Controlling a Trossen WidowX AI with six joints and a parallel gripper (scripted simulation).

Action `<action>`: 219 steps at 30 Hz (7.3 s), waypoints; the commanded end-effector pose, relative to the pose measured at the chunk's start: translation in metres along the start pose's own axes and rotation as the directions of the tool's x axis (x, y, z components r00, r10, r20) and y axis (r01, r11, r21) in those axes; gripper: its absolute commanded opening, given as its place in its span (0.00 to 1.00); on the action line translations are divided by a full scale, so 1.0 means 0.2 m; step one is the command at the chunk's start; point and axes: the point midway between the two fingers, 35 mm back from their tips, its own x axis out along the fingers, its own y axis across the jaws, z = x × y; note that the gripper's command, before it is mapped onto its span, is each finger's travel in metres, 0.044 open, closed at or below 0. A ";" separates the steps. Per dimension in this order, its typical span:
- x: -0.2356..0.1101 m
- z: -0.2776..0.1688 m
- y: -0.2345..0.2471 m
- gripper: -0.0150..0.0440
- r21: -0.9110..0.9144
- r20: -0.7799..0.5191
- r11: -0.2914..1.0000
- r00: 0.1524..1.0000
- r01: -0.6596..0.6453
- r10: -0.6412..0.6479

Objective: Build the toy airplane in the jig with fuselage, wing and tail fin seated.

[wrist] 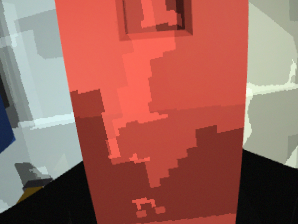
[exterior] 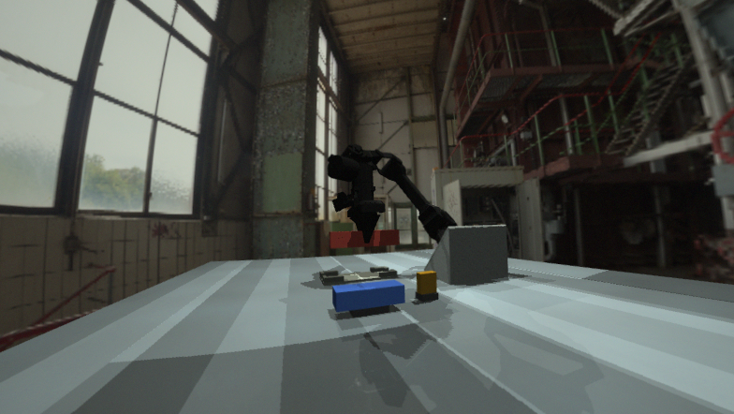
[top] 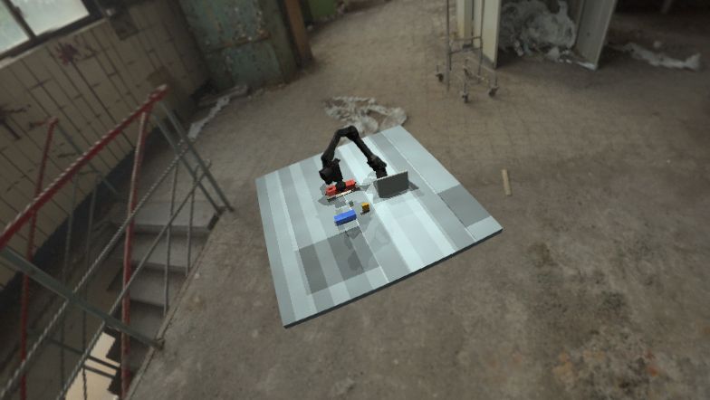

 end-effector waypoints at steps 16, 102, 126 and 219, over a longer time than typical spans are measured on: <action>0.10 0.01 -0.29 0.25 -0.027 0.015 1.000 1.000 -0.001 0.001; 0.43 -0.06 -0.62 0.48 -0.045 0.005 0.999 1.000 0.026 -0.026; 0.07 -0.03 -0.59 1.00 -0.040 0.022 0.999 1.000 0.019 -0.018; 0.48 0.16 0.78 0.59 -0.057 0.015 0.998 1.000 0.016 -0.015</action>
